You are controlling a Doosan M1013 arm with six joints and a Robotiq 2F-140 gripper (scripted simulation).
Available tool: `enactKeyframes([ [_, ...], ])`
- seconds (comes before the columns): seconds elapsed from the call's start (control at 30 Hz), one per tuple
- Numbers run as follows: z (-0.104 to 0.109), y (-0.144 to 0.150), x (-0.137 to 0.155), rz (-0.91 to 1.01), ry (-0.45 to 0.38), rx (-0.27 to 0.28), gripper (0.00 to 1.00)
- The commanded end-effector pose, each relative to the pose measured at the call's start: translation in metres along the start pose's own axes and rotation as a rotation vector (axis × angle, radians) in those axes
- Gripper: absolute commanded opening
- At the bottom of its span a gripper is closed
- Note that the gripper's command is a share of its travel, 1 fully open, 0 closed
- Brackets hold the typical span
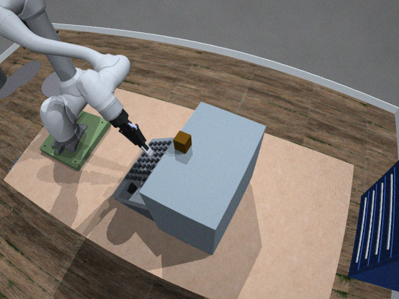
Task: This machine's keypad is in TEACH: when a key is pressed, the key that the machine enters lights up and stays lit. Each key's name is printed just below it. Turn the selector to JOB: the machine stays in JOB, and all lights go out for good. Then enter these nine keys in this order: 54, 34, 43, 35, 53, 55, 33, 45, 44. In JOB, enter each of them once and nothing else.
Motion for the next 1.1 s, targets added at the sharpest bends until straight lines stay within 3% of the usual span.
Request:
enactKeyframes([
  [0.0, 0.0, 0.0, 0.0, 0.0, 0.0, 0.0, 0.0],
  [0.13, 0.0, 0.002, -0.005, 0.0, 0.0, 0.0, 0.0],
  [0.53, 0.0, 0.033, -0.067, 0.0, 0.0, 0.0, 0.0],
  [1.07, -0.011, 0.034, -0.068, 0.0, 0.0, 0.0, 0.0],
])
Point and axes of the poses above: the point where the finger pads meet when closed, its own z axis back along the fingers, its own y axis across the jaws, x = y × z, the point moved 10 cm from there along z, back along the fingers
